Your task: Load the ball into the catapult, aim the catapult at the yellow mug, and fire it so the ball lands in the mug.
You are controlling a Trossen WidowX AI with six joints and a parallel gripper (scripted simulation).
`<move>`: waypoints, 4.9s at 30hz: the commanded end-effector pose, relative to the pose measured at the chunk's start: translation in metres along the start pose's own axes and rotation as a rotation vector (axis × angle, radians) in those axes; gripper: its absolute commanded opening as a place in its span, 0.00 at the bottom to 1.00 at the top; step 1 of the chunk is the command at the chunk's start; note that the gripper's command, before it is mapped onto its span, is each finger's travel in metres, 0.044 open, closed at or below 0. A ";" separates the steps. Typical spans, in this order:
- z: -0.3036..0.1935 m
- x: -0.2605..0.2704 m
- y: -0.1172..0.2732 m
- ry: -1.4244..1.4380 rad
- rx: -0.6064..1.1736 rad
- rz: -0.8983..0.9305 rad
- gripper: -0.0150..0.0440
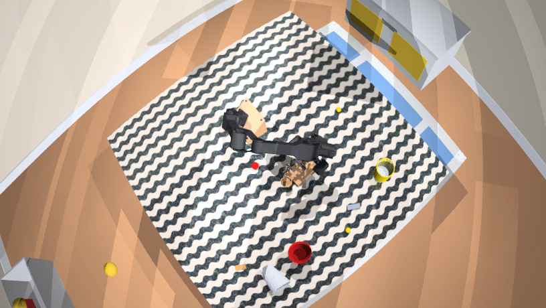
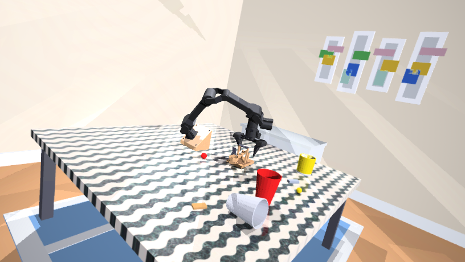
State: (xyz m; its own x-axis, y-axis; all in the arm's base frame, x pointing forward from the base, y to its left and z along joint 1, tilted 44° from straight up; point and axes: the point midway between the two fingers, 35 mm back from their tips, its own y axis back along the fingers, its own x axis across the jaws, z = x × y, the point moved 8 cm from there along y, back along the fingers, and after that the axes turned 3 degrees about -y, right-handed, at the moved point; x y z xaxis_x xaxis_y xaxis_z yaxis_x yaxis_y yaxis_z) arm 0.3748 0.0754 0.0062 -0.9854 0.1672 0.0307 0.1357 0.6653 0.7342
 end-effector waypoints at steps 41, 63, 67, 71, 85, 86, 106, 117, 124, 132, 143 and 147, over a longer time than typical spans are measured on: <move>0.001 0.001 0.029 -0.005 0.000 0.003 0.25; 0.119 -0.002 0.027 -0.571 -0.002 0.001 0.25; 0.119 -0.002 0.027 -0.571 -0.002 0.001 0.25; 0.119 -0.003 0.025 -0.571 -0.002 0.001 0.25; 0.120 -0.004 0.002 -0.572 -0.002 0.001 0.25; 0.120 -0.004 0.000 -0.572 -0.002 0.001 0.25; 0.118 -0.005 -0.018 -0.579 -0.002 0.008 0.25; 0.118 -0.005 -0.018 -0.579 -0.002 0.008 0.74; 0.119 -0.008 0.013 -0.582 -0.015 0.003 1.00; 0.114 -0.002 0.084 -0.587 -0.044 -0.006 1.00; 0.116 -0.002 0.079 -0.581 -0.031 -0.008 1.00; 0.118 -0.003 0.055 -0.578 -0.017 -0.003 1.00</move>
State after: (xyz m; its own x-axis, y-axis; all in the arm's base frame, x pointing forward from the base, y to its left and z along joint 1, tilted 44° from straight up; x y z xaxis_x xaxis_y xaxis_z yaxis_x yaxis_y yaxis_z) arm 0.3990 0.2096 -0.0178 -0.7679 0.5367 -0.3498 0.1084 0.6471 0.7547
